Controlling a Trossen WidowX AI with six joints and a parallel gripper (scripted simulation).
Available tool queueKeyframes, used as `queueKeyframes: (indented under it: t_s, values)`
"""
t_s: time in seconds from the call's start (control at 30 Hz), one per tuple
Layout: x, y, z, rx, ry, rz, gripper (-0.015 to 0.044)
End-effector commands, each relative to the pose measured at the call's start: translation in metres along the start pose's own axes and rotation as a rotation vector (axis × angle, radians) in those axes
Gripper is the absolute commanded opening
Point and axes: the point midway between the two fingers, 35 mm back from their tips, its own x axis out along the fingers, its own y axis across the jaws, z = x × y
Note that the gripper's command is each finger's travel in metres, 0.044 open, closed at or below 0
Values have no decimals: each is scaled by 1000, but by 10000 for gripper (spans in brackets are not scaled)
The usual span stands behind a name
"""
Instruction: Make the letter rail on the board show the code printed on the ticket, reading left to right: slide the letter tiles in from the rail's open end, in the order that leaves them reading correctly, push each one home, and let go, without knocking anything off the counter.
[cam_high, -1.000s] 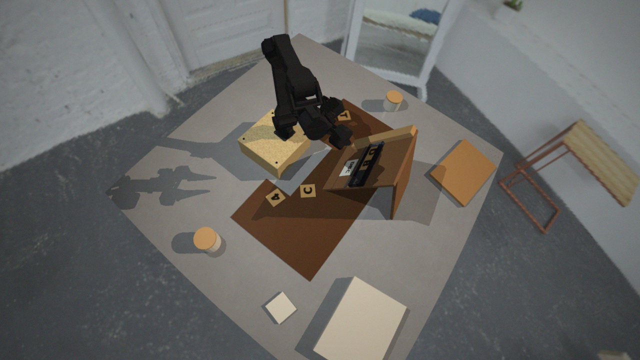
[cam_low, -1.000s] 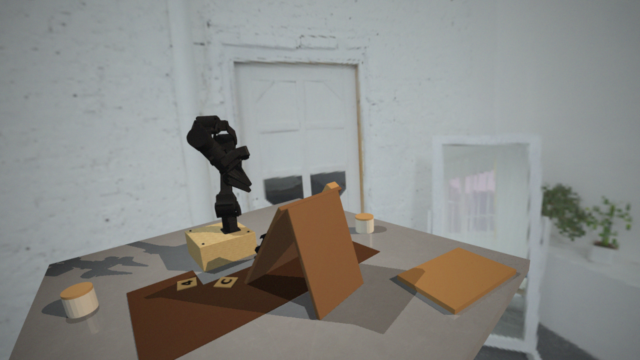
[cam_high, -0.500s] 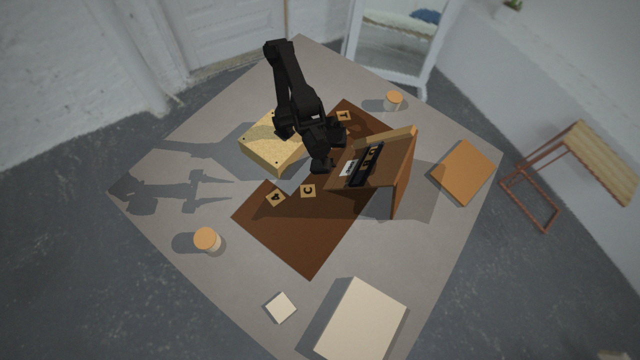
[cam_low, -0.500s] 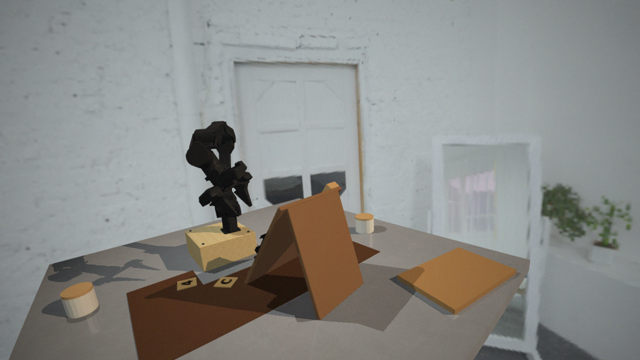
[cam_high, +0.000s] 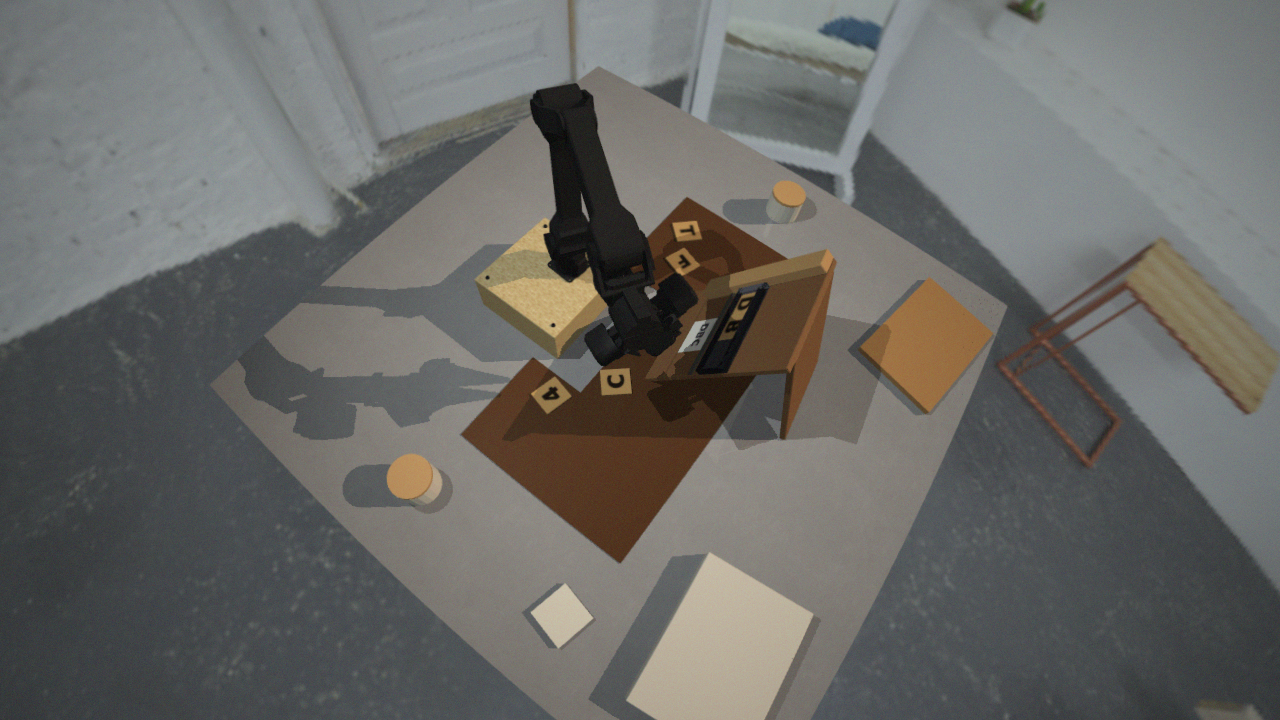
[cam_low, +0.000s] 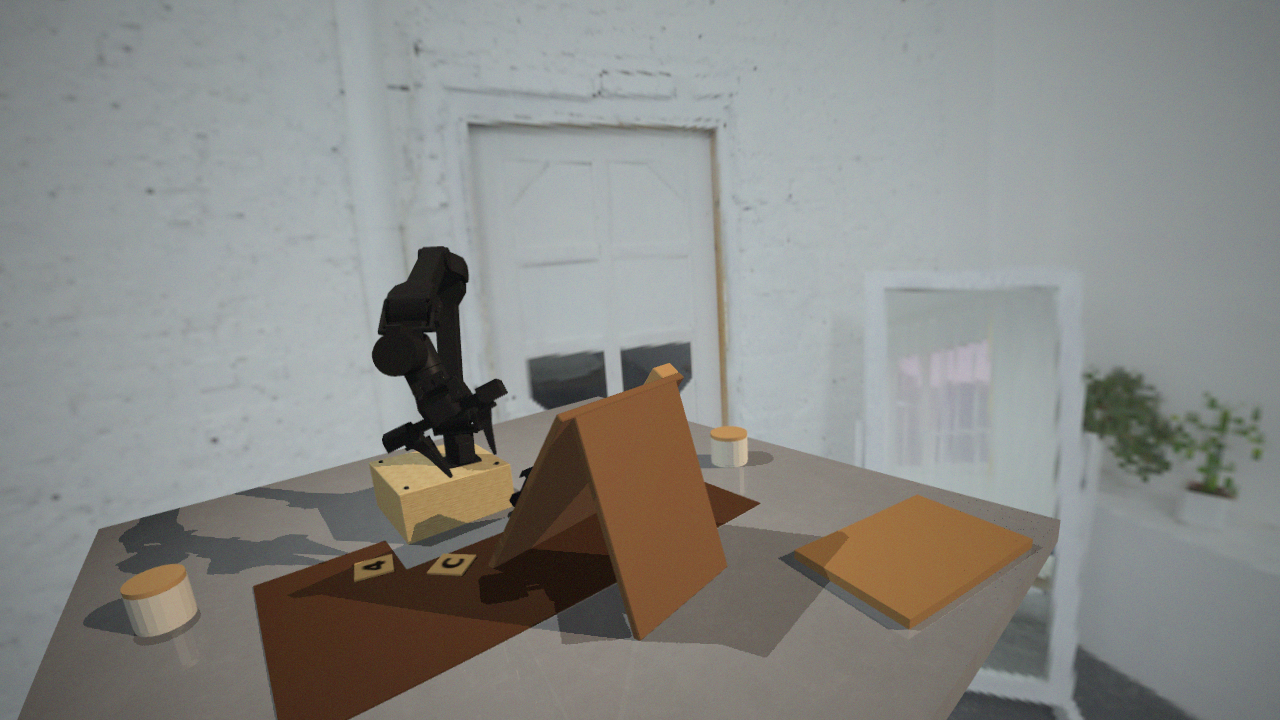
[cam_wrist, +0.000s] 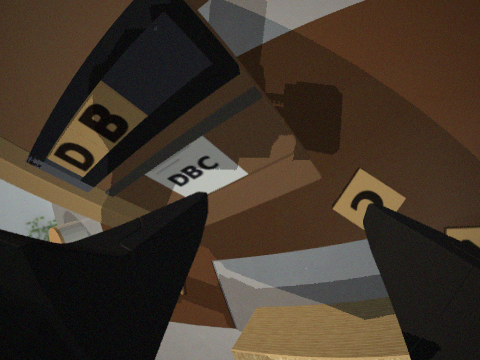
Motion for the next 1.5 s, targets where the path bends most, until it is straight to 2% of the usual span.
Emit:
queueKeyframes:
  t_s: [0.0,0.3,0.67,1.47]
  values:
    - [47,-44,-20,864,31,-205,340]
    - [68,-62,-30,1356,-35,-319,340]
    - [88,-81,-43,1936,-196,-437,340]
    - [96,-85,-44,1953,-202,-439,340]
